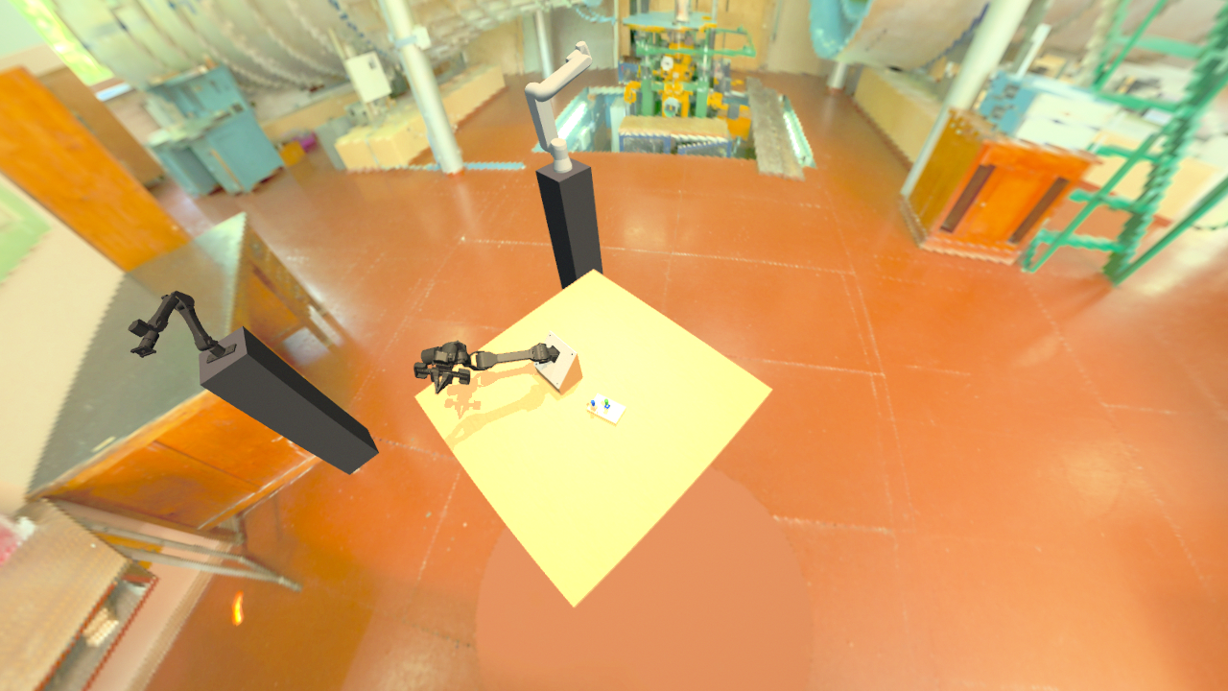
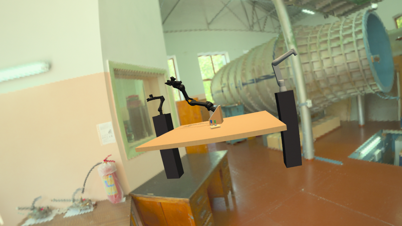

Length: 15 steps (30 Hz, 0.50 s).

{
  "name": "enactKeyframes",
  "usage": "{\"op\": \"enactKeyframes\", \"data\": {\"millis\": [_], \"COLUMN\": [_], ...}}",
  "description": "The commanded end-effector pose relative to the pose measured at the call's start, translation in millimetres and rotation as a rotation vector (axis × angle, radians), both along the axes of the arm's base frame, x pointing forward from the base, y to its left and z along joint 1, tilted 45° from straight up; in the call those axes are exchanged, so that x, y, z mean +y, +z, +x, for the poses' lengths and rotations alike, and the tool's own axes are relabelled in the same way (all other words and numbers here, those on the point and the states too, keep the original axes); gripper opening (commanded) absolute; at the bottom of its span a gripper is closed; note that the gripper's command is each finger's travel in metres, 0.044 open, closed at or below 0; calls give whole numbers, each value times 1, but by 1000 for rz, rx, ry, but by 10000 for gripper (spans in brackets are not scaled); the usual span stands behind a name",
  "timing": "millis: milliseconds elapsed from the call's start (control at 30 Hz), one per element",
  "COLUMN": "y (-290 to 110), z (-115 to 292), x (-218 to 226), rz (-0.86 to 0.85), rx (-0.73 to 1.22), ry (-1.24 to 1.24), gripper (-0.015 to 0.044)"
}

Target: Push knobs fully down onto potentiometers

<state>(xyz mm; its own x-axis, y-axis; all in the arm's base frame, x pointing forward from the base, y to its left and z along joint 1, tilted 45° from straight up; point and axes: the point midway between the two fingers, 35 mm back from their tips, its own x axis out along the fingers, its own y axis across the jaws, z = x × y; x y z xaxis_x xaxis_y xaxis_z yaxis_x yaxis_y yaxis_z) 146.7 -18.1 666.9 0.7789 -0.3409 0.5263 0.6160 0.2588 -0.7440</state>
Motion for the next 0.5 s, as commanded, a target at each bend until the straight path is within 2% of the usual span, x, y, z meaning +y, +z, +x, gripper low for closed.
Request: {"op": "enactKeyframes", "data": {"millis": [0, 167, 333, 467], "y": [-14, -42, -49, -72], "z": [29, 70, 87, 112], "x": [30, 67, 75, 92], "rz": [-53, -108, -155, -179], "rx": [58, 157, 150, 221], "ry": [21, 49, 39, 54], "gripper": [0, 0, 0, 0]}}
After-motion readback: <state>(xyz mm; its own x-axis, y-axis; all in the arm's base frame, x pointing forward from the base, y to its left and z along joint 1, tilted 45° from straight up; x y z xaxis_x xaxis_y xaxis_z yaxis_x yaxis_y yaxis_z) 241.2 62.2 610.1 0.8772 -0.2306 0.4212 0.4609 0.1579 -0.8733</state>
